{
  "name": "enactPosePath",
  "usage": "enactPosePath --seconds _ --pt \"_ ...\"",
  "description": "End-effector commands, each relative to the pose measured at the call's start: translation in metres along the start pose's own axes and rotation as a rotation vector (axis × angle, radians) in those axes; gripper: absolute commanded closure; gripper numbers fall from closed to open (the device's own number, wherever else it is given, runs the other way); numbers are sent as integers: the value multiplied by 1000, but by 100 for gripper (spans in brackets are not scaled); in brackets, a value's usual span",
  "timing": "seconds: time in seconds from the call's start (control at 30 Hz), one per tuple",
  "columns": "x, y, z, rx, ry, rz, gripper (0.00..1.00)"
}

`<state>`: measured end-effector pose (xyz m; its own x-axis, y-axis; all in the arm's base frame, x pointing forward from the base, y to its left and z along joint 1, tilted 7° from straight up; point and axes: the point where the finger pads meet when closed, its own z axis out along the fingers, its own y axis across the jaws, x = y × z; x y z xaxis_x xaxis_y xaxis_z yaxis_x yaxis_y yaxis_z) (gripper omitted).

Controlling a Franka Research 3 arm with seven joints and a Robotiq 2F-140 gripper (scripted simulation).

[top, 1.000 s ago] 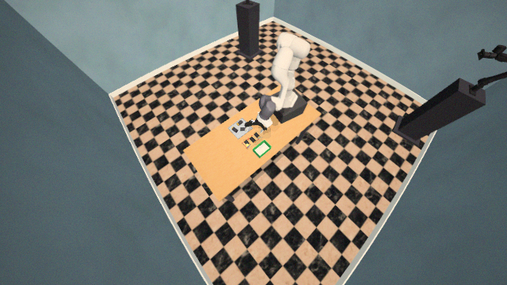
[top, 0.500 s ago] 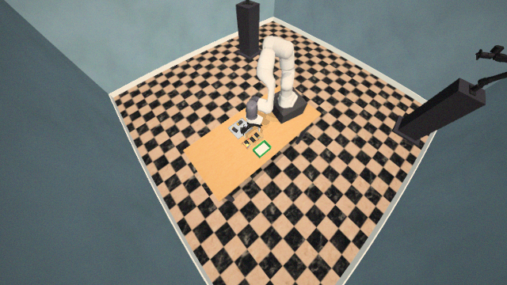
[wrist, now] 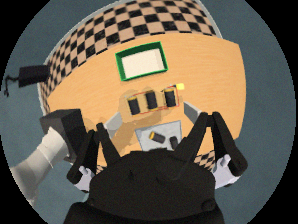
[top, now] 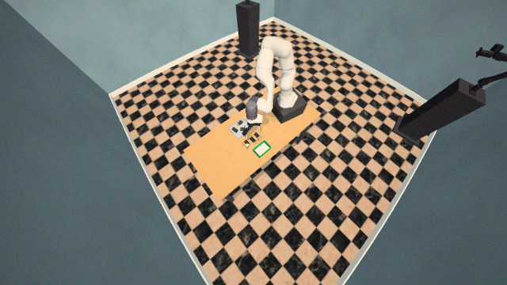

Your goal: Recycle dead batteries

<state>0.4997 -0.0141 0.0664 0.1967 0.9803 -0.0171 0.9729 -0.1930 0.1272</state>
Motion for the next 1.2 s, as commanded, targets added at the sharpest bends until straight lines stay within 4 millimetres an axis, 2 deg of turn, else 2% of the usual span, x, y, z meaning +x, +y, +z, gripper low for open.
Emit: enactPosePath --seconds 0.0,0.83,0.87,1.17 --pt "0 -1 0 3 -3 -54 0" --pt "0 -1 0 3 -3 -54 0" --pt "0 -1 0 3 -3 -54 71" --pt "0 -1 -1 3 -3 -54 71"
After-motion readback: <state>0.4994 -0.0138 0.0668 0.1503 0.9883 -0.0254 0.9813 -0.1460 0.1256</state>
